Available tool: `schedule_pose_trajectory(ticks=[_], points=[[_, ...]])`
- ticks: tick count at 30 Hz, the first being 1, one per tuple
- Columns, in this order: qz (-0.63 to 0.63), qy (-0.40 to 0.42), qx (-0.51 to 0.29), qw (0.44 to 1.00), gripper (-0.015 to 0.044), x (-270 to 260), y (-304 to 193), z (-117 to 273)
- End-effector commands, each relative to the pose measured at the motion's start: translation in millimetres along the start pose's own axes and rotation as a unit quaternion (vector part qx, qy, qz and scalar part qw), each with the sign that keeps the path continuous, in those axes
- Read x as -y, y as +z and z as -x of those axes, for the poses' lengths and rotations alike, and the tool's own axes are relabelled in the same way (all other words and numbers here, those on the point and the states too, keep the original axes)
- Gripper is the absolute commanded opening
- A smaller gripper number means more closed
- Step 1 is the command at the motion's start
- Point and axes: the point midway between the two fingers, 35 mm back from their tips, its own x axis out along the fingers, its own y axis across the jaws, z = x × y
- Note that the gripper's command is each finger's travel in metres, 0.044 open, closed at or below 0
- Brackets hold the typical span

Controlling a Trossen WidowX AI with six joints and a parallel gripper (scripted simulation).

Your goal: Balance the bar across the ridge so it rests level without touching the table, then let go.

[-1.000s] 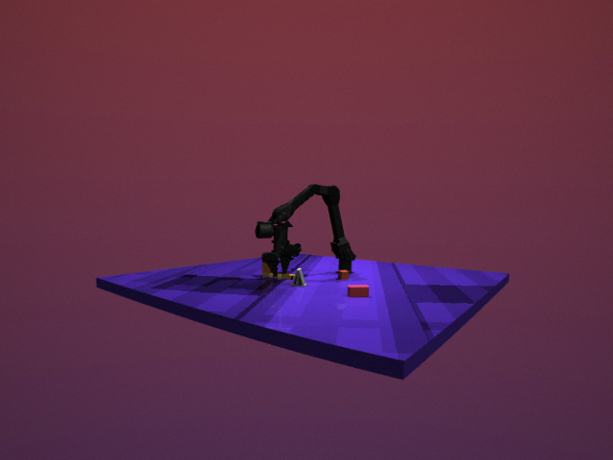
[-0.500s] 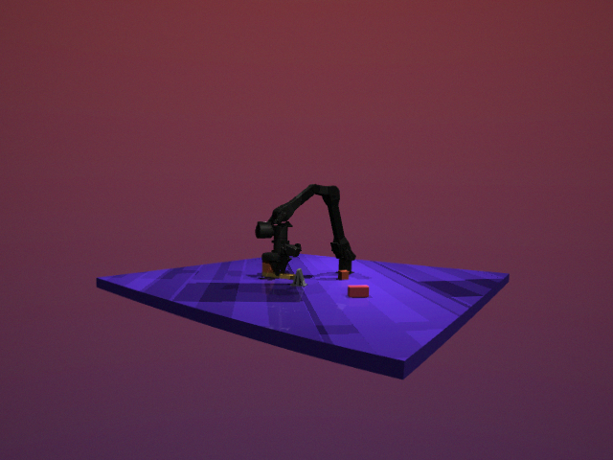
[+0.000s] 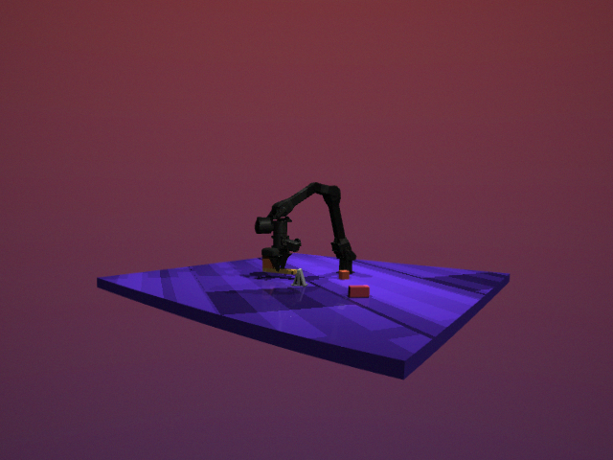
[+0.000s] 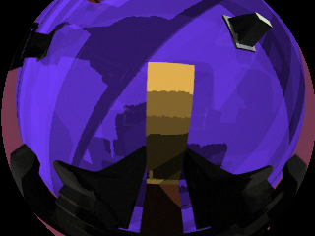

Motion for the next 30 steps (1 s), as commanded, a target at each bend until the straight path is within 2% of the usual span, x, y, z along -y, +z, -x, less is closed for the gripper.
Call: schedule_pose_trajectory(ticks=[1, 30], points=[[0.001, -0.006, -0.003, 1.000, 0.0000, 2, -1, 13], [0.002, -0.005, -0.001, 1.000, 0.0000, -3, 2, 87]])
